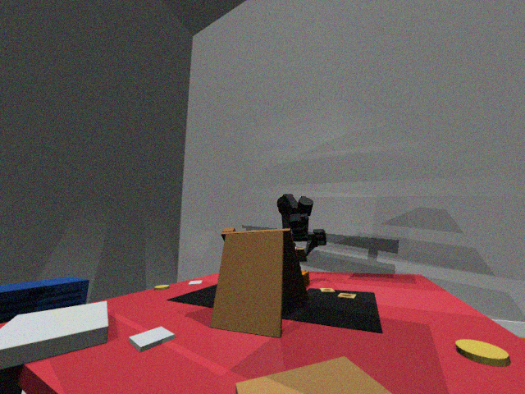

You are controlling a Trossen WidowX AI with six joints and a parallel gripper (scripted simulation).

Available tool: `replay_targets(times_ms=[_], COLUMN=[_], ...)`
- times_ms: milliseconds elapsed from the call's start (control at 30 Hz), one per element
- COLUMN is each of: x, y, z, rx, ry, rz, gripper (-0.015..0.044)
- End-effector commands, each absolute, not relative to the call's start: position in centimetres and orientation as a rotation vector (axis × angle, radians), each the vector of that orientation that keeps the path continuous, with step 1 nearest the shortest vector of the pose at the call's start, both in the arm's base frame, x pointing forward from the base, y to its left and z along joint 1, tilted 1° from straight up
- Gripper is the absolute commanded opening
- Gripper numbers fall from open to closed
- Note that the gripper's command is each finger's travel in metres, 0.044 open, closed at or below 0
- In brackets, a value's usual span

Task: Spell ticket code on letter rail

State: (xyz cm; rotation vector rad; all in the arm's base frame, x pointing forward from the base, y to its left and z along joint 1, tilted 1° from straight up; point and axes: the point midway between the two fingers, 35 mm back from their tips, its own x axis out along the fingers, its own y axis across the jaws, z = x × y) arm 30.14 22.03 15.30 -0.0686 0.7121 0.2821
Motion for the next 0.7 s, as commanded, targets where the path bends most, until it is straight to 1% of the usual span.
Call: replay_targets(times_ms=[0, 667], x=[30.16, 30.46], y=[21.85, 20.89], z=[15.19, 15.16], rx=[-0.074, -0.075], ry=[0.714, 0.714], rz=[0.286, 0.286], gripper=[0.0, 0.0])
